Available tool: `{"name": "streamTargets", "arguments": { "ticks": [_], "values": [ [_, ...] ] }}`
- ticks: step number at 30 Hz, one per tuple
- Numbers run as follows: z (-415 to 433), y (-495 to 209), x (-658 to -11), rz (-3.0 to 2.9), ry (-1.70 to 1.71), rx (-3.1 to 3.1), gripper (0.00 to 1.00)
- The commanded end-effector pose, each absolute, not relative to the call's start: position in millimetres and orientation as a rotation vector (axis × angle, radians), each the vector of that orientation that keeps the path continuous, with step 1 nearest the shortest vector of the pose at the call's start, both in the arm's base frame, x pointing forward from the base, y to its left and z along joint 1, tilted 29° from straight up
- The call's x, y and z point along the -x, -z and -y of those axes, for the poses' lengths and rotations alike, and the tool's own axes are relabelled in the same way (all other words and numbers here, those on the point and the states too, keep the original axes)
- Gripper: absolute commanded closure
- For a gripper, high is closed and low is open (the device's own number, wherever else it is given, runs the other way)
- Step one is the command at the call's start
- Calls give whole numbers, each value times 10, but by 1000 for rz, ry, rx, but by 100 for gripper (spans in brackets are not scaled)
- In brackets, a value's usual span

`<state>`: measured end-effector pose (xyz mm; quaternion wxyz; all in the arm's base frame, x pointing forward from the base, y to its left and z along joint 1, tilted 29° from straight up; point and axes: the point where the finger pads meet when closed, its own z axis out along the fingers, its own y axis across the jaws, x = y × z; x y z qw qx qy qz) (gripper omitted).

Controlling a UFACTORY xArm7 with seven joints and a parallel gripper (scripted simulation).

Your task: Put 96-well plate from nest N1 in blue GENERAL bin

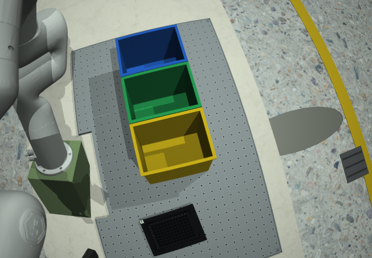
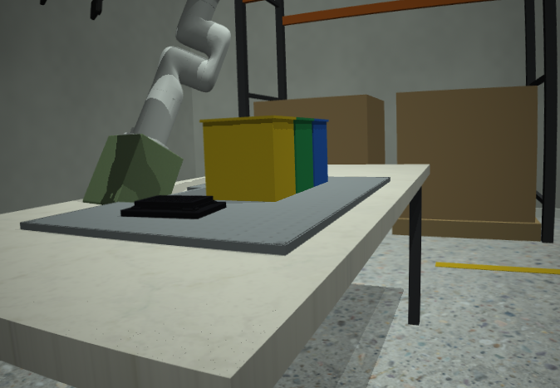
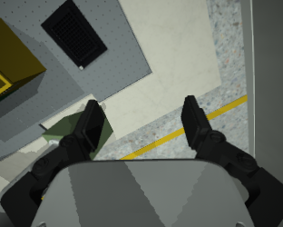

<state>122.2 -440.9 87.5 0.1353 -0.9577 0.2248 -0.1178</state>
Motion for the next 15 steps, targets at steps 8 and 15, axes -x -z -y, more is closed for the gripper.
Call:
{"name": "streamTargets", "arguments": {
  "ticks": [8, 15],
  "values": [
    [4191, -751, -1575, -394, 295, 2765, 0],
    [4016, -653, -1827, -394, 296, 2765, 0]
  ]
}}
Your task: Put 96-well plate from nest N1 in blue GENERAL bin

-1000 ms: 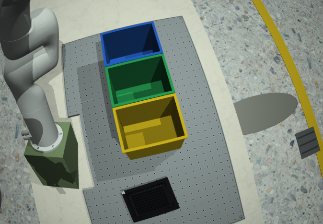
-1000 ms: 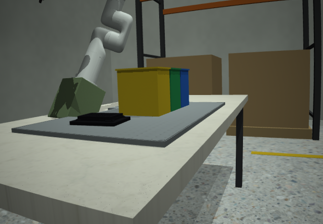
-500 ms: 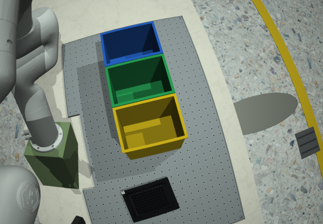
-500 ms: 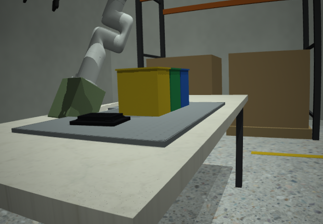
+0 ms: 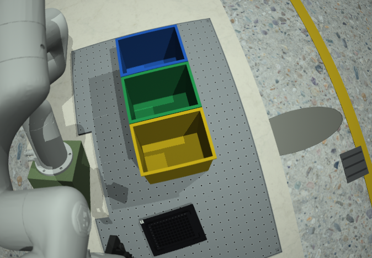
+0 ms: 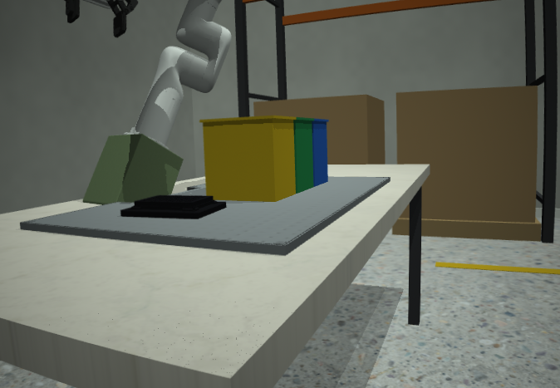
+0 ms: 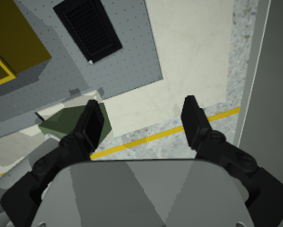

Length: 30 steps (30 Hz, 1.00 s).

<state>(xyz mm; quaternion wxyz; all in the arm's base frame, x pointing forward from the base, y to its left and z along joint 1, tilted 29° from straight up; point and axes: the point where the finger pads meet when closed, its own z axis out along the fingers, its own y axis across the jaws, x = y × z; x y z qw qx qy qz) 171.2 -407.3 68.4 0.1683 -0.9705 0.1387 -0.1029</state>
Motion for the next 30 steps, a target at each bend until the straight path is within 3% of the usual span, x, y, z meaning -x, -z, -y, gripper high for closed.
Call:
{"name": "streamTargets", "arguments": {
  "ticks": [1, 30],
  "values": [
    [3982, -638, -1861, -350, 287, 2760, 0],
    [3105, -295, -2604, 143, 181, 2651, 0]
  ]
}}
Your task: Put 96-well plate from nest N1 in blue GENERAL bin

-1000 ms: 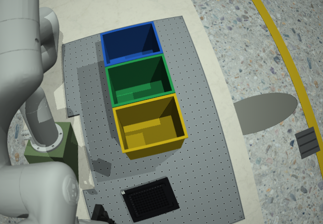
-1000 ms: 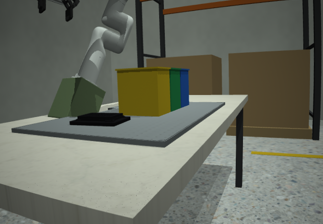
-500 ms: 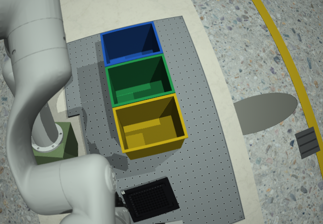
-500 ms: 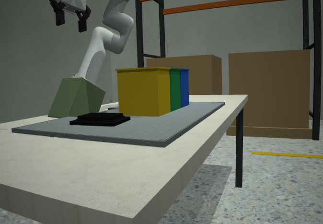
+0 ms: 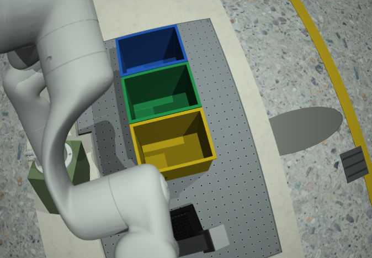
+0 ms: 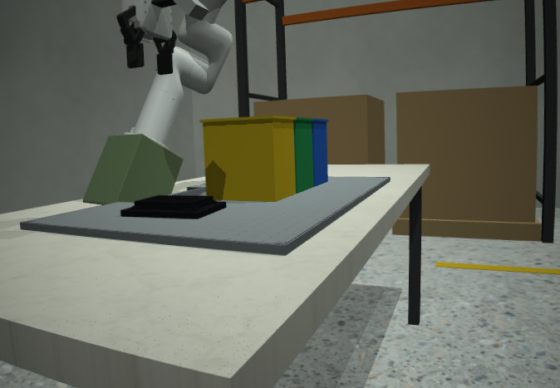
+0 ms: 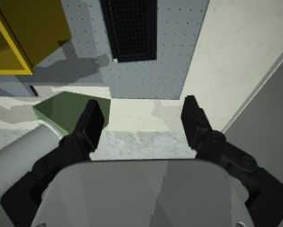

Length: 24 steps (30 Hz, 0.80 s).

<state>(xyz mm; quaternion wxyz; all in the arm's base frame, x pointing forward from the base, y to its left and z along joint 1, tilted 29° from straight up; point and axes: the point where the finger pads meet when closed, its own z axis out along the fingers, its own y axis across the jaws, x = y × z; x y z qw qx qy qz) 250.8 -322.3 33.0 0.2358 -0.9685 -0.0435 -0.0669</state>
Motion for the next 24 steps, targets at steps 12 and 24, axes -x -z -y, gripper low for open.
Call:
{"name": "streamTargets", "arguments": {
  "ticks": [12, 24],
  "values": [
    [2920, -231, -2731, 143, 181, 2651, 0],
    [2888, -172, -2738, 143, 181, 2651, 0]
  ]
}}
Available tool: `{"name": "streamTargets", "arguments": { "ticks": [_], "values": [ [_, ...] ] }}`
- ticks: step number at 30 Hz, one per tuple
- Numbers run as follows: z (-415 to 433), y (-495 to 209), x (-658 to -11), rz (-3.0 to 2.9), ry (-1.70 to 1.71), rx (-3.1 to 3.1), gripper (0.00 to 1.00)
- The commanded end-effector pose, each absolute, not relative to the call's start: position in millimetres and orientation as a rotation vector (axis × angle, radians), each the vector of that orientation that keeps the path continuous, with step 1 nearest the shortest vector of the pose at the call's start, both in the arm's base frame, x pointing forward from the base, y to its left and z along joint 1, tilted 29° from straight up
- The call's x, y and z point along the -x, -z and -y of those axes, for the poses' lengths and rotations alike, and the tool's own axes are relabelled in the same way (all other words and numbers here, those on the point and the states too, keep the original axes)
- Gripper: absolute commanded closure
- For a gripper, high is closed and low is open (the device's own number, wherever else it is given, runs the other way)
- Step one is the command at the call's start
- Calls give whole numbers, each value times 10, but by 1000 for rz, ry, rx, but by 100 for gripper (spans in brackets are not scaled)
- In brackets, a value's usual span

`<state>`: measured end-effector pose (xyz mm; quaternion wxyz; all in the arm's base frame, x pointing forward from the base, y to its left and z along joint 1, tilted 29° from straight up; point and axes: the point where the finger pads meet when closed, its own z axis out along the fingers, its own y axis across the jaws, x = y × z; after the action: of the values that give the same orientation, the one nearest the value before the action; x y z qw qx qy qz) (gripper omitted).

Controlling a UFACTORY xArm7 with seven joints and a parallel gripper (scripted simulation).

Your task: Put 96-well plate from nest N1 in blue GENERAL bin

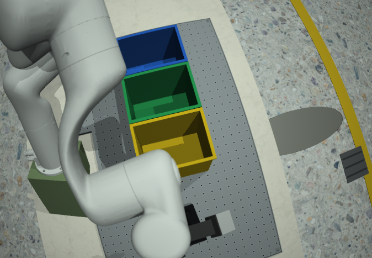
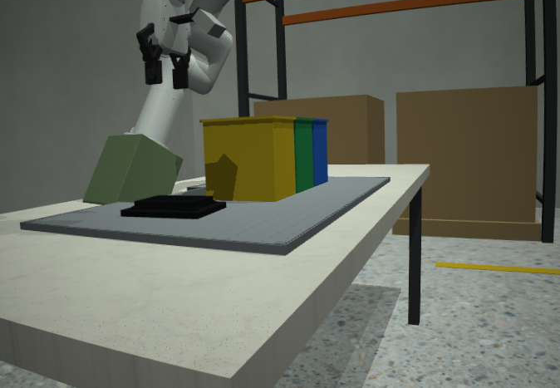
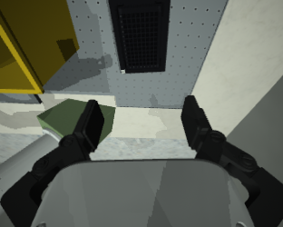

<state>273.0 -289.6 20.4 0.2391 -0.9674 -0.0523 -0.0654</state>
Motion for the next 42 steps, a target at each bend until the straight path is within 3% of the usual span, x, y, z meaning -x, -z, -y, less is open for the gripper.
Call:
{"name": "streamTargets", "arguments": {
  "ticks": [1, 42],
  "values": [
    [2880, -157, -2739, 143, 181, 2651, 0],
    [2607, 355, -2799, 142, 181, 2651, 0]
  ]
}}
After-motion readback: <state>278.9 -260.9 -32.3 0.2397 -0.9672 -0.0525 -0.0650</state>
